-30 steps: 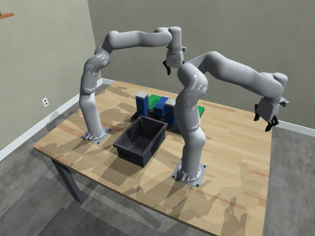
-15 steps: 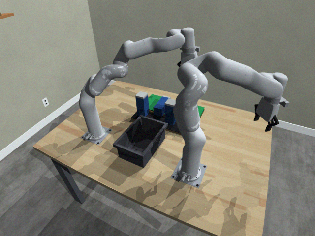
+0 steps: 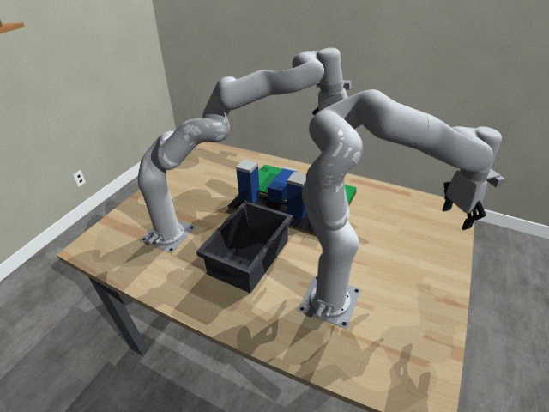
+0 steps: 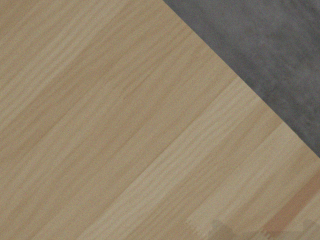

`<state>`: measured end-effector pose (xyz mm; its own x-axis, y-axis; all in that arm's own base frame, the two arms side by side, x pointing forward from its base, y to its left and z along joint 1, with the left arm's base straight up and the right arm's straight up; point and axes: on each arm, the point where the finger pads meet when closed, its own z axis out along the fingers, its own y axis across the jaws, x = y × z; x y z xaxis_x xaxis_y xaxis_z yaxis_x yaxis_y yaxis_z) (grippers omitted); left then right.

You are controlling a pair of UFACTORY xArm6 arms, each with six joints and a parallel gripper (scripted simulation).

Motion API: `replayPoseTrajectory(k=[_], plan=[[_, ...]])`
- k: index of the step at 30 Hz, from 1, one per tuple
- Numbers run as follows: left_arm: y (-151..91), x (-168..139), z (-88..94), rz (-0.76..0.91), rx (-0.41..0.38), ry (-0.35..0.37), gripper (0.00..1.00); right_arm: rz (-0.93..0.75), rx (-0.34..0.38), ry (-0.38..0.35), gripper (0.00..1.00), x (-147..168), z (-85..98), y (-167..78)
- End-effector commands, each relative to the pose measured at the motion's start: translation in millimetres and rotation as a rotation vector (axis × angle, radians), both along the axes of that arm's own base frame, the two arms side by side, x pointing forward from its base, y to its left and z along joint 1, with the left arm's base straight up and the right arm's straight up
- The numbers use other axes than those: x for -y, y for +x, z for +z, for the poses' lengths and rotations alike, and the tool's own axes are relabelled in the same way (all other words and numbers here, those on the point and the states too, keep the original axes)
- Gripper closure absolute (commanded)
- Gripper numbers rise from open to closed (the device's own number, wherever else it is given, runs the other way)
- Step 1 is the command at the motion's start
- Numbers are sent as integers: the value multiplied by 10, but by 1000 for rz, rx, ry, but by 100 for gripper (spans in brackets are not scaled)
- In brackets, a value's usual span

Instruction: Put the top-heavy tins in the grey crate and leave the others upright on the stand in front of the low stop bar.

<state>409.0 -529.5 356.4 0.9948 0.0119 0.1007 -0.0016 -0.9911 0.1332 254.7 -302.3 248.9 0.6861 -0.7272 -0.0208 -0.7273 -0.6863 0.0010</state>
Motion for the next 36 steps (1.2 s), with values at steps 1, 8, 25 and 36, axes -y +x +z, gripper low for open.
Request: replayPoseTrajectory(k=[1, 8, 25, 36], plan=[[12, 6, 33, 0, -103, 132, 16, 0, 3, -3, 0, 7, 15, 6], [12, 6, 33, 0, -103, 132, 16, 0, 3, -3, 0, 7, 15, 6], [4, 6, 36, -1, -79, 103, 16, 0, 3, -3, 0, 7, 15, 6], [0, 3, 33, -1, -11, 15, 16, 0, 3, -3, 0, 7, 15, 6]])
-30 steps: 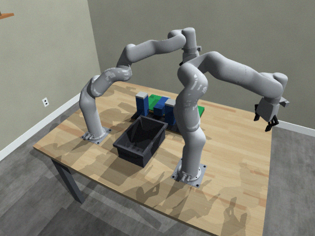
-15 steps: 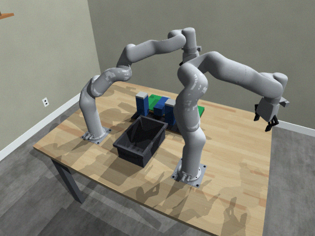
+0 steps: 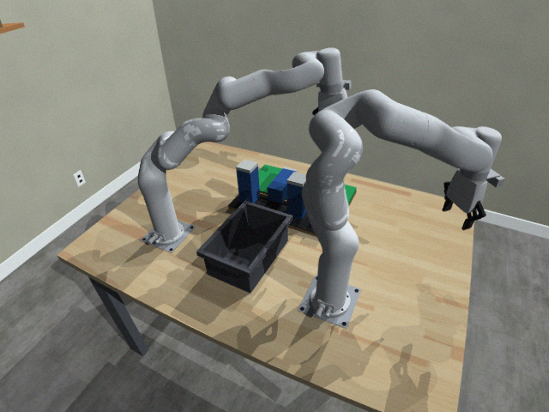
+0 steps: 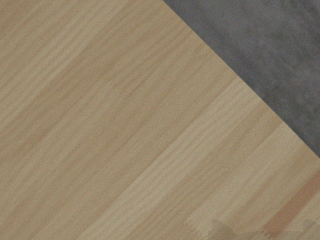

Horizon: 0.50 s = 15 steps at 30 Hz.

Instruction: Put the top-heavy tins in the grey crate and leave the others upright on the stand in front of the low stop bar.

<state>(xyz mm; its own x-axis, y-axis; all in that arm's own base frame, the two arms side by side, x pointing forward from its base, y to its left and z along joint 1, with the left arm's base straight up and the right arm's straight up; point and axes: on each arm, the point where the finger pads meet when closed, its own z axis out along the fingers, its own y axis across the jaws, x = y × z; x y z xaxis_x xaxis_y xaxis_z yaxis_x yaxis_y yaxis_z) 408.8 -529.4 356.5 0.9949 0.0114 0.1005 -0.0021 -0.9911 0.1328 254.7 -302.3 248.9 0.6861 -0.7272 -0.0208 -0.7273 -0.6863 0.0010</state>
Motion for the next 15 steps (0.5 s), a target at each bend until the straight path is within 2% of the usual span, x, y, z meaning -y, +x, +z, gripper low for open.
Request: replayPoseTrajectory(k=[1, 7, 13, 14, 15], plan=[[3, 4, 32, 0, -19, 25, 16, 0, 3, -3, 0, 7, 15, 6], [6, 9, 32, -1, -87, 113, 16, 0, 3, -3, 0, 7, 15, 6], [7, 11, 32, -1, -102, 132, 16, 0, 3, -3, 0, 7, 15, 6], [1, 4, 22, 0, 4, -5, 16, 0, 3, -3, 0, 7, 15, 6], [1, 4, 5, 0, 3, -4, 16, 0, 3, -3, 0, 7, 15, 6]])
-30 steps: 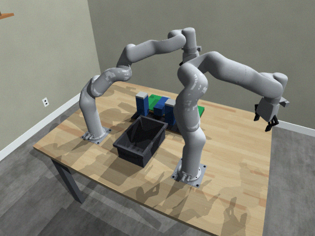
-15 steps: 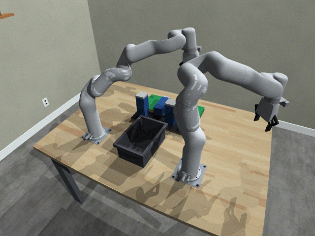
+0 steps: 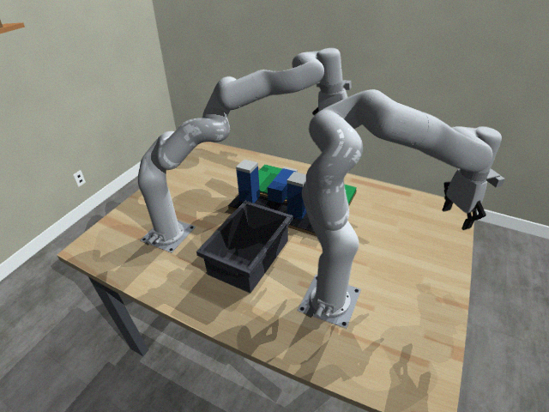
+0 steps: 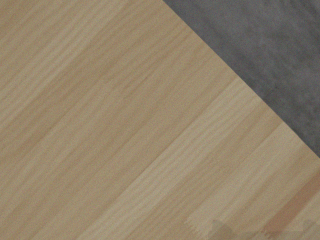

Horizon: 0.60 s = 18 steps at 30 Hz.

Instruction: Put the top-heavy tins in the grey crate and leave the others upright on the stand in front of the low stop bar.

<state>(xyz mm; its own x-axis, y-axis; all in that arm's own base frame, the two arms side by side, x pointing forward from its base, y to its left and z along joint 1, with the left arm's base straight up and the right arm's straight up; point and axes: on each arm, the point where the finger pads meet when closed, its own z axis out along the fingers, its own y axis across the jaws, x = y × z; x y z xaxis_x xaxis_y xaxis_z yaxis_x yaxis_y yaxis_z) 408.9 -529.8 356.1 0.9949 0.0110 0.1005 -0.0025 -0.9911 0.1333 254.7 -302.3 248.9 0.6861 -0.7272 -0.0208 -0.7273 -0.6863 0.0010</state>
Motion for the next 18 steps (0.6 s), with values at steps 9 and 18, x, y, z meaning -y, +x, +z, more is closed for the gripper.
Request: replayPoseTrajectory(k=[9, 18], plan=[[0, 2, -402, 0, -16, 21, 16, 0, 3, -3, 0, 7, 15, 6], [1, 5, -751, -1, -32, 40, 16, 0, 3, -3, 0, 7, 15, 6]])
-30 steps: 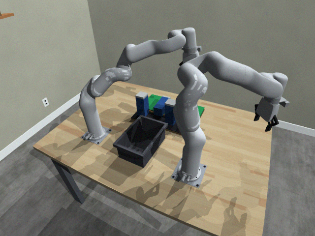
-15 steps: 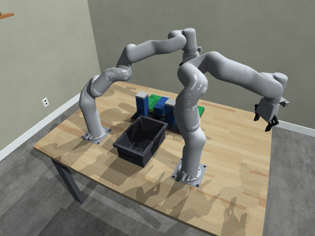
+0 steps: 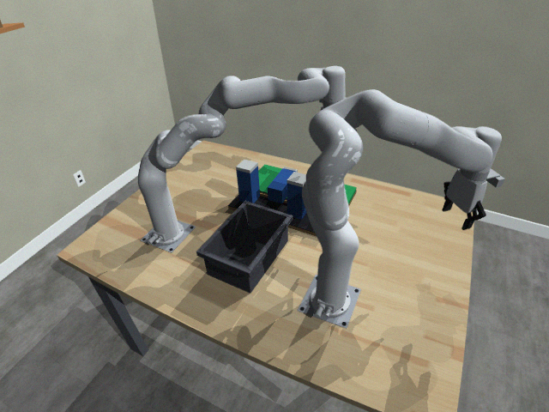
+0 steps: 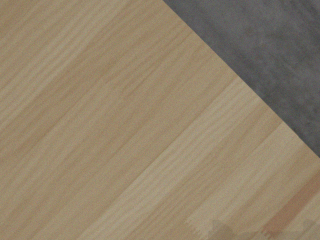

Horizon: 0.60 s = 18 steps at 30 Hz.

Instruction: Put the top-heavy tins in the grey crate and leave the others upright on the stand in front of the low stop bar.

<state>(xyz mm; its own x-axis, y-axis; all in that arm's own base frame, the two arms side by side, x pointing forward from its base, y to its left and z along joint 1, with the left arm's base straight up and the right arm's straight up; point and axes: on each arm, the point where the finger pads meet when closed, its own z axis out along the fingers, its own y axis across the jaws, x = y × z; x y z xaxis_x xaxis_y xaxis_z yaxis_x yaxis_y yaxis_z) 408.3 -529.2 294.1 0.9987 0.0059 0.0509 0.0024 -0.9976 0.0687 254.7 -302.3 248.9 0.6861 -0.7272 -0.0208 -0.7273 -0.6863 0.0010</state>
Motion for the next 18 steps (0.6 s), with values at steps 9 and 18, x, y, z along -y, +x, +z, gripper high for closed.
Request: replayPoseTrajectory(k=[9, 18], plan=[[7, 13, -579, -1, -2, 1, 16, 0, 3, -3, 0, 7, 15, 6], [16, 13, -928, 0, -17, 22, 16, 0, 3, -3, 0, 7, 15, 6]])
